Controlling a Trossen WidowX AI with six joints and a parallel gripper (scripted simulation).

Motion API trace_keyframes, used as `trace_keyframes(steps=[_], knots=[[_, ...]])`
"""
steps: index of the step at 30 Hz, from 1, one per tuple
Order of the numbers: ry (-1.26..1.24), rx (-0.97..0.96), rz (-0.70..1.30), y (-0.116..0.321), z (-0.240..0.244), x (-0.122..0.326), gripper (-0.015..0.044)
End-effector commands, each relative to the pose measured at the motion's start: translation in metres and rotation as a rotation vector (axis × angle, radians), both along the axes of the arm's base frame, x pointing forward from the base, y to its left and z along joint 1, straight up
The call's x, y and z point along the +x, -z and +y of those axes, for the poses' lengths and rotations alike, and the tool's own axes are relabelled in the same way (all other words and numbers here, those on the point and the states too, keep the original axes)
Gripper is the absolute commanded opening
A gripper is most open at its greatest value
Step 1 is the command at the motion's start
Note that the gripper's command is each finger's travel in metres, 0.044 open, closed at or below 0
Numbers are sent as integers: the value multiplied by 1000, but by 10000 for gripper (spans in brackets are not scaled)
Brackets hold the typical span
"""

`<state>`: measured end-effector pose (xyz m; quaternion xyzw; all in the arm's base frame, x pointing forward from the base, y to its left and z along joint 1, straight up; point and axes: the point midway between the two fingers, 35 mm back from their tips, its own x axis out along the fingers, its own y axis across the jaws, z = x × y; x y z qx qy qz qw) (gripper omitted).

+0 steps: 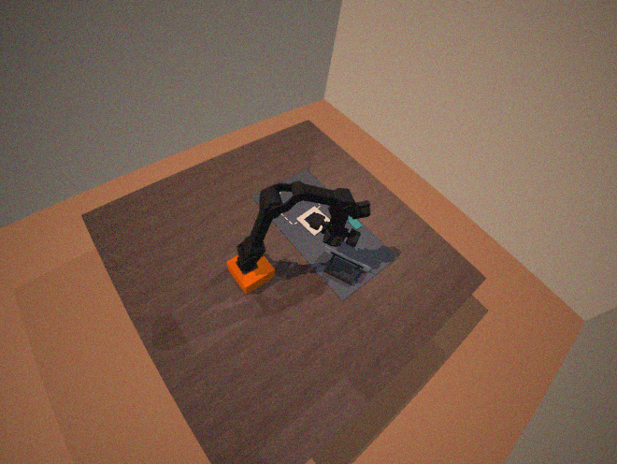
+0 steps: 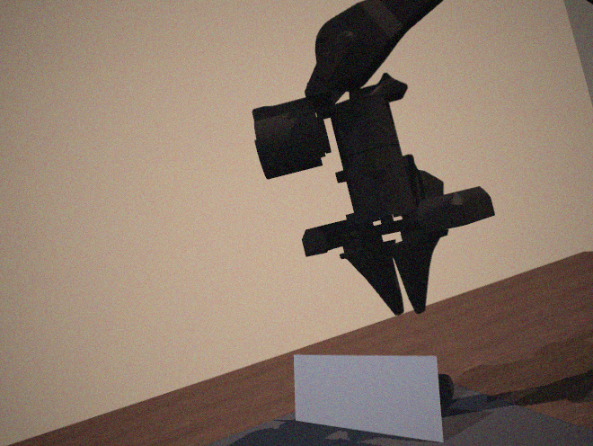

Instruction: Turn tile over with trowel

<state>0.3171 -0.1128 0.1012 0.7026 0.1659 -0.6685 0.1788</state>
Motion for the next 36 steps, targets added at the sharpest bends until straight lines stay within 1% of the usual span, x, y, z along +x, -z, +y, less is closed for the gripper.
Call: trace_keyframes(steps=[1,9,28,36], knots=[[22,-5,7,1,-2,-1,100],[6,0,2,1,-1,0,100],[16,-7,15,28,-13,-4,100],[17,-8,16,33,-13,-3,100]])
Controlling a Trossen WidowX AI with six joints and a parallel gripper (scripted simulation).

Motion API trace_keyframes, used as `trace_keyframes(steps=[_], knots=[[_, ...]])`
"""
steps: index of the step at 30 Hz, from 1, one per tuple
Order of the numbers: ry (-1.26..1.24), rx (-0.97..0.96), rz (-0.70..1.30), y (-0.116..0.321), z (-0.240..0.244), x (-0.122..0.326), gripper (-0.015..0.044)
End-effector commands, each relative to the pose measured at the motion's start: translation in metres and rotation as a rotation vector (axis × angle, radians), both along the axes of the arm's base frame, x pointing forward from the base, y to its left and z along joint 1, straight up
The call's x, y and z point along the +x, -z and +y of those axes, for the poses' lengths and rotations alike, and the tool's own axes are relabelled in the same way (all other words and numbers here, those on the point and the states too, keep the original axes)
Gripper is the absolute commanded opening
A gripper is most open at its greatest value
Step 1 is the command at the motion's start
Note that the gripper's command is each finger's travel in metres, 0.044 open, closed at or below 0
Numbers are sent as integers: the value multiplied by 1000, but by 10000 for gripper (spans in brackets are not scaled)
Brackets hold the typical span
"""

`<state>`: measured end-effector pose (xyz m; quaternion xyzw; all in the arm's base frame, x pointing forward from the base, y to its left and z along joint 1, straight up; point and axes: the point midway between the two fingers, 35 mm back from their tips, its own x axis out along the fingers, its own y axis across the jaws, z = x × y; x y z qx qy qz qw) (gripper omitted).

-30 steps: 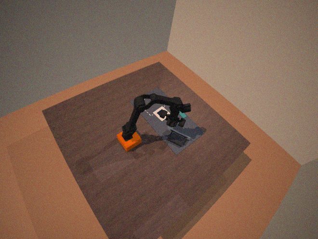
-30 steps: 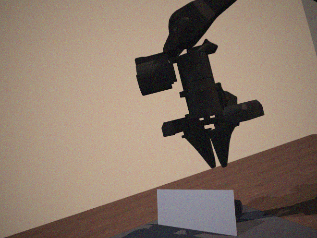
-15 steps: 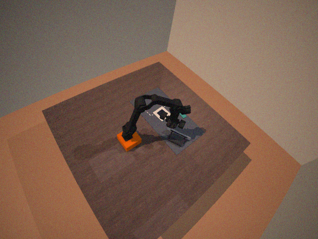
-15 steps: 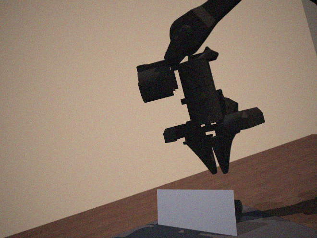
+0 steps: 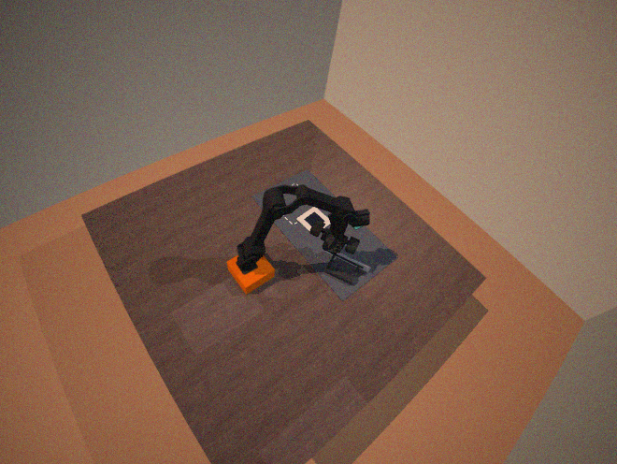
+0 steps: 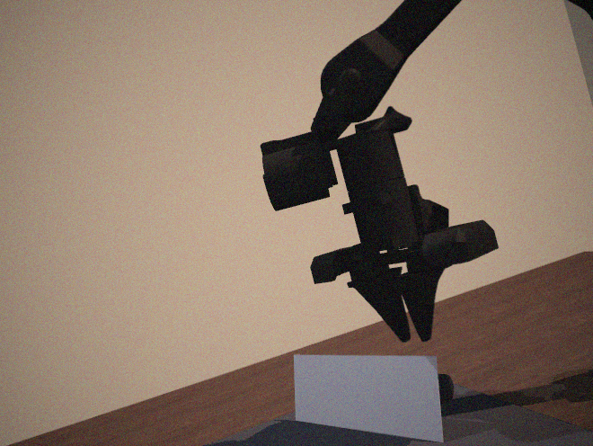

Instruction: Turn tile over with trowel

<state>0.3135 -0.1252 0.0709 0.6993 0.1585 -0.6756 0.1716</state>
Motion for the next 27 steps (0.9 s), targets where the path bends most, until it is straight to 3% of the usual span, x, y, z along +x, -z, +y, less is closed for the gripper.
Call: trace_keyframes(steps=[1,27], knots=[[-5,-4,2,4,0,2,100],[-5,-4,1,15,4,9,100]])
